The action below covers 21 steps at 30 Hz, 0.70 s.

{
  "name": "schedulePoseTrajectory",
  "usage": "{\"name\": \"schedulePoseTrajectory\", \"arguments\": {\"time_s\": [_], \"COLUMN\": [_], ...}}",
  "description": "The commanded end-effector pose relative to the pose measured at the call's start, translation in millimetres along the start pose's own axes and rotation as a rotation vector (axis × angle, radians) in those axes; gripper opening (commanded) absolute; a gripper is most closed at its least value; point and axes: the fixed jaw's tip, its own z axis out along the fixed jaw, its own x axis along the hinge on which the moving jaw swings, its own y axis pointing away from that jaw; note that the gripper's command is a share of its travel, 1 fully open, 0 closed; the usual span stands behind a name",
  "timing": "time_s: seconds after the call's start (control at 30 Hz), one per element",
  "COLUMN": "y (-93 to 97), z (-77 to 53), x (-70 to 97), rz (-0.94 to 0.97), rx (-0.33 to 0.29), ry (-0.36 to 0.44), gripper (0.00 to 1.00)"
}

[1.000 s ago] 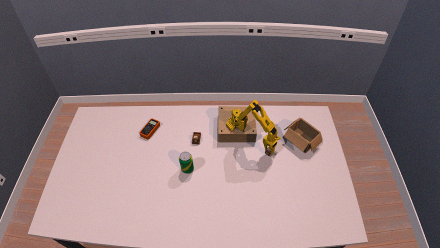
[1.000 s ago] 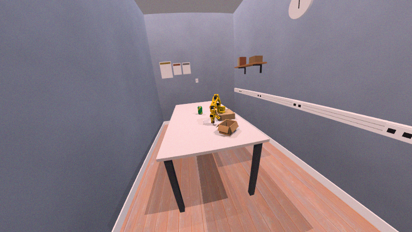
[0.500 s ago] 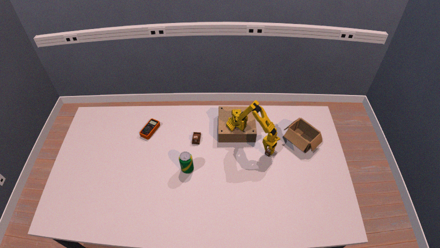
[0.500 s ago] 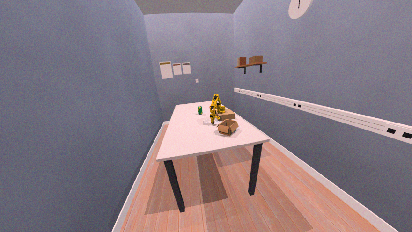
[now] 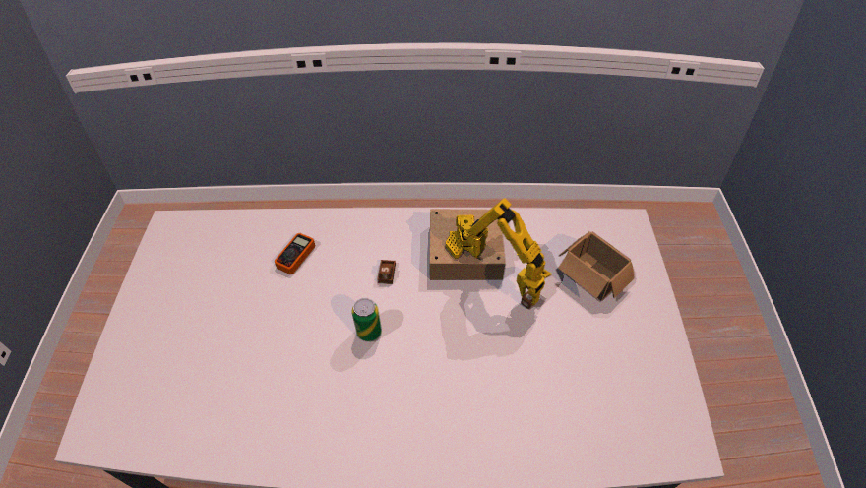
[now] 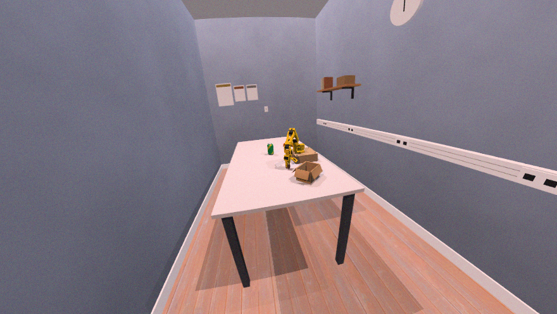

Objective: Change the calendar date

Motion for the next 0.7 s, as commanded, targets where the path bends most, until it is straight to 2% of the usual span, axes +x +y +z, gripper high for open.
{"name": "schedulePoseTrajectory", "arguments": {"time_s": [0.0, 0.27, 0.53, 0.67], "y": [3.4, 3.4, 3.4, 3.4], "z": [4.4, 4.8, 4.8, 4.8], "x": [-1.8, -1.8, -1.8, -1.8], "rz": [-0.009, -0.009, -0.009, -0.009], "rx": [-0.012, -0.012, -0.012, -0.012], "ry": [0.000, 0.000, 0.000, 0.000], "gripper": [0.00, 0.01, 0.15, 0.17]}}
